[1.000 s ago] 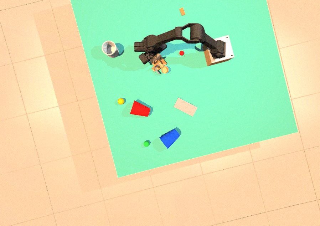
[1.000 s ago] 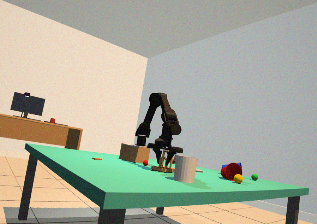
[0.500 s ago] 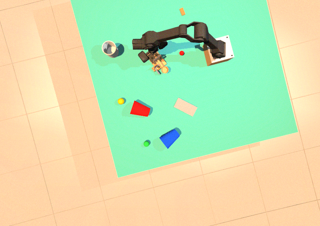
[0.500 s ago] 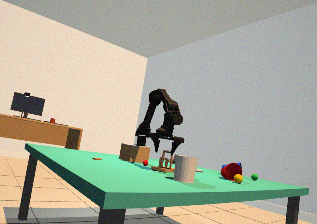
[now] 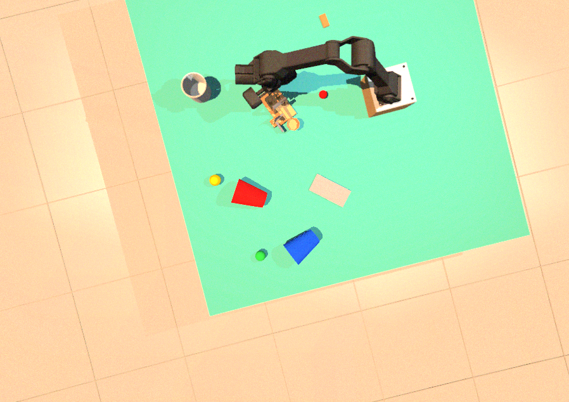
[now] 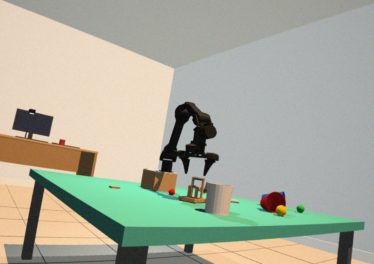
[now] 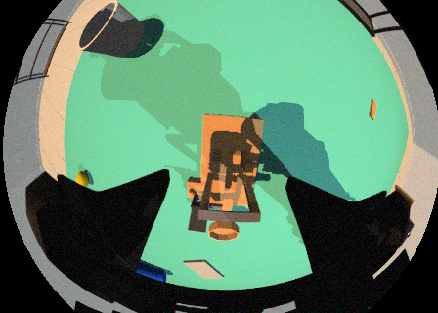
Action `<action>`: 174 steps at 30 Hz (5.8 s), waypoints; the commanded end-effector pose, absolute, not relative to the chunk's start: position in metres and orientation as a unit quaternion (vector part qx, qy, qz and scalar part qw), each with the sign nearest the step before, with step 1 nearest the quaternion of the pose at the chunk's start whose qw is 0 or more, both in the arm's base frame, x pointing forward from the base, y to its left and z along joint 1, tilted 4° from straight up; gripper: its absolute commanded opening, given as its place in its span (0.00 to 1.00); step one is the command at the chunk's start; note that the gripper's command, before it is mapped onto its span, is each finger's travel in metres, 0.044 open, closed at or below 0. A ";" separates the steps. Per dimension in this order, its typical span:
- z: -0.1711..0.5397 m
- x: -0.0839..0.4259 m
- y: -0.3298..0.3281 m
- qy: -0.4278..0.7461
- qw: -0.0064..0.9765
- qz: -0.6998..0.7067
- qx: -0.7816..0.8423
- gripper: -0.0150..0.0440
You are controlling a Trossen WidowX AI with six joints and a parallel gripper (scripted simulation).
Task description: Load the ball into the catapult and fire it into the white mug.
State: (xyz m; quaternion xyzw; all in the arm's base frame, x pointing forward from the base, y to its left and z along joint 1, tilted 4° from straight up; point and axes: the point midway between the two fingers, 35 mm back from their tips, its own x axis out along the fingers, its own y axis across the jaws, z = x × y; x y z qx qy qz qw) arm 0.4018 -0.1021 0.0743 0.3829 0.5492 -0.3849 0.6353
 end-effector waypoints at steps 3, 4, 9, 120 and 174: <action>0.041 0.399 -0.102 0.560 0.626 -0.387 0.381 1.00; 0.041 0.399 -0.102 0.560 0.626 -0.387 0.381 1.00; 0.037 0.400 -0.102 0.560 0.626 -0.387 0.381 1.00; 0.014 0.419 -0.090 0.663 0.723 -0.152 0.123 0.25; 0.078 0.412 -0.085 0.663 0.723 -0.151 0.121 1.00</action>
